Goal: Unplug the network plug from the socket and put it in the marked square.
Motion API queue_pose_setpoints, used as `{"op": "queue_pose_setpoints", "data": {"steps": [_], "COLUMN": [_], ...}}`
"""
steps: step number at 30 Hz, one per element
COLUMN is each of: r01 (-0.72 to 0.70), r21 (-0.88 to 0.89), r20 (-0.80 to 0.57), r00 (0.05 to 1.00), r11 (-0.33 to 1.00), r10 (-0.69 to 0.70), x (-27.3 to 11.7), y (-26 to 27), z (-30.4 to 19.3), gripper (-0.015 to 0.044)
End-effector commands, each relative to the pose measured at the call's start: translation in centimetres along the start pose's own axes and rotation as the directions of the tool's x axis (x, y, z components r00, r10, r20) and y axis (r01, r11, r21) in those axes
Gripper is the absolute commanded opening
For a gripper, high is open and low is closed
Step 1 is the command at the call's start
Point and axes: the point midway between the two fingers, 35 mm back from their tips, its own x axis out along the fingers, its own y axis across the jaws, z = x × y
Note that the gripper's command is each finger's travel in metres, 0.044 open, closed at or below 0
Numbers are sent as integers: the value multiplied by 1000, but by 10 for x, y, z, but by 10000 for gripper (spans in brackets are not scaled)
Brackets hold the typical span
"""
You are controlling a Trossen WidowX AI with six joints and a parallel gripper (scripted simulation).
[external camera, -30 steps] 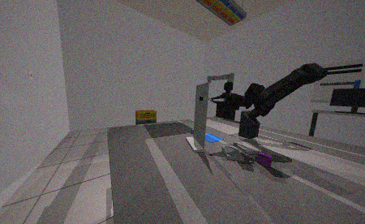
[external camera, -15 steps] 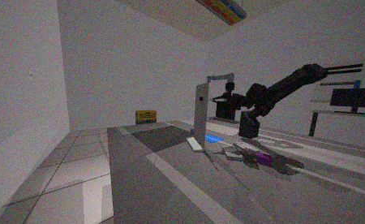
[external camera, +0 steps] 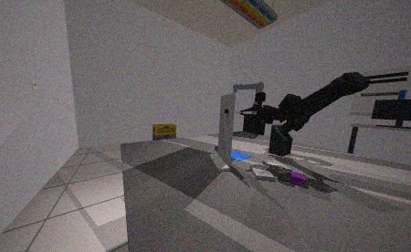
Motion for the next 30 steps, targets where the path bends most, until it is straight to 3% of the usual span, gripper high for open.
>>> {"op": "queue_pose_setpoints", "data": {"steps": [1,30], "r01": [0,-1], "r21": [1,2], "r20": [-6,-6], "r00": [1000,1000], "r11": [1000,1000], "r10": [0,1], "x": [-3,-16], "y": [1,1], "z": [-2,-1], "gripper": [0,0]}}
